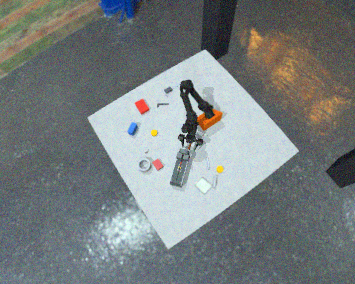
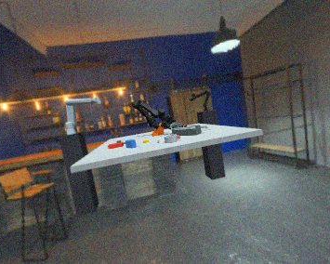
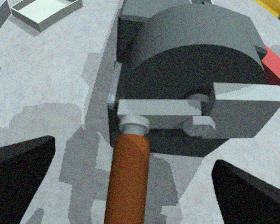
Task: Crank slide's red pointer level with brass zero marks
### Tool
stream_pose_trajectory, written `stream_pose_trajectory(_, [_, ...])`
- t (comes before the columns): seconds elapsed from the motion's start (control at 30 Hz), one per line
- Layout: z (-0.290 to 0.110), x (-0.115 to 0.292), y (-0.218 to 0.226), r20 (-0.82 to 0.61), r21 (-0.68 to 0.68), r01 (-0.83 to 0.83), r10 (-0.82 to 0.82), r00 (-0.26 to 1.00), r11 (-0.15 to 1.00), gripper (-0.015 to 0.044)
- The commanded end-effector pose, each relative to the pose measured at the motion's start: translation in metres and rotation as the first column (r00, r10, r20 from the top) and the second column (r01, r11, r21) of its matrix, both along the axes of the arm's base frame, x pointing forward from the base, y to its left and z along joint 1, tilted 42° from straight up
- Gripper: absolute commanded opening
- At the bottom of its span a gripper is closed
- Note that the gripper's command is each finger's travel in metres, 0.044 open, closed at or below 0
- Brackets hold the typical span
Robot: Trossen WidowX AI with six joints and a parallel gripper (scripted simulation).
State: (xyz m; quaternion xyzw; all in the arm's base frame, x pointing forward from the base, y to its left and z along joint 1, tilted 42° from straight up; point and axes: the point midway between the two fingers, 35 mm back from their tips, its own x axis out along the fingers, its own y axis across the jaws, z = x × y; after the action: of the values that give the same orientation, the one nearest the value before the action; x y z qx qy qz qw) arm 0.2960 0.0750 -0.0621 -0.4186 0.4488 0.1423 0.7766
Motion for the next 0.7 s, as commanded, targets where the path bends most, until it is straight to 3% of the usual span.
stream_pose_trajectory(0.0, [-0.0066,-0.0047,-0.0052,-0.017,-0.008,-0.004,0.004,1.0,1.0,0.044])
stream_pose_trajectory(0.03, [-0.0066,-0.0047,-0.0052,-0.017,-0.008,-0.004,0.004,1.0,1.0,0.044])
stream_pose_trajectory(0.57, [-0.0066,-0.0047,-0.0052,-0.017,-0.008,-0.004,0.004,1.0,1.0,0.002])
stream_pose_trajectory(0.67, [-0.0066,-0.0047,-0.0052,-0.017,-0.008,-0.004,0.004,1.0,1.0,0.0])
